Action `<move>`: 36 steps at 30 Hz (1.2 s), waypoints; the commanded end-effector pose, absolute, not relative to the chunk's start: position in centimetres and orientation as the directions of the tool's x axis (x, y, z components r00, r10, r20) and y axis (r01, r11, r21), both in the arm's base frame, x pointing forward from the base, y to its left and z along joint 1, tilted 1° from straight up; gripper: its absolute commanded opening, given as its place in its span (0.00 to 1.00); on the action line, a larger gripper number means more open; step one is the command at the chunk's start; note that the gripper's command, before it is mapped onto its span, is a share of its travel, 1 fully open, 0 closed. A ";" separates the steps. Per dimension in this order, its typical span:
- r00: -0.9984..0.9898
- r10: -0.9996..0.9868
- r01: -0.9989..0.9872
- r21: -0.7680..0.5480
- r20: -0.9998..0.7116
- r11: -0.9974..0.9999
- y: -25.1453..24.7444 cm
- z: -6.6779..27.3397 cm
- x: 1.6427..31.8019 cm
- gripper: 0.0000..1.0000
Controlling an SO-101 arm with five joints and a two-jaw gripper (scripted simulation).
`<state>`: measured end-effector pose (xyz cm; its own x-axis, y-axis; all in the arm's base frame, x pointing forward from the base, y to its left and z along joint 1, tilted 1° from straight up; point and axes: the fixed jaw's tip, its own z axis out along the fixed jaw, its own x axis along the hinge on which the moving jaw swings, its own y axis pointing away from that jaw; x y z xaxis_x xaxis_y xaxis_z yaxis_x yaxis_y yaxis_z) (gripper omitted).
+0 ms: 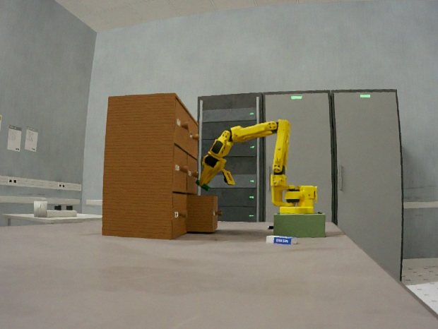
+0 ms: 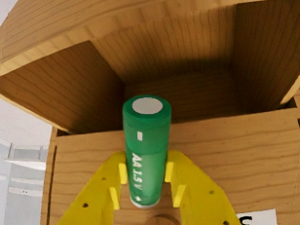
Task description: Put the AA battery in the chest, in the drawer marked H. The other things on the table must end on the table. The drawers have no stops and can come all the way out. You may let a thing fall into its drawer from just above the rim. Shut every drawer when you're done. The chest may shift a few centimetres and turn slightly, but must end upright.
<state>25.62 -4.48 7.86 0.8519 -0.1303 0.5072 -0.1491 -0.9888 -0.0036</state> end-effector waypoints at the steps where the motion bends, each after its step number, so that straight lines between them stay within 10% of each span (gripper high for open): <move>1: 0.858 -0.126 -0.145 0.000 0.498 -0.989 -4.6 7.0 25.5 0.00; 36: 0.858 -0.125 -0.144 0.000 0.498 -0.990 -4.5 5.9 25.3 0.00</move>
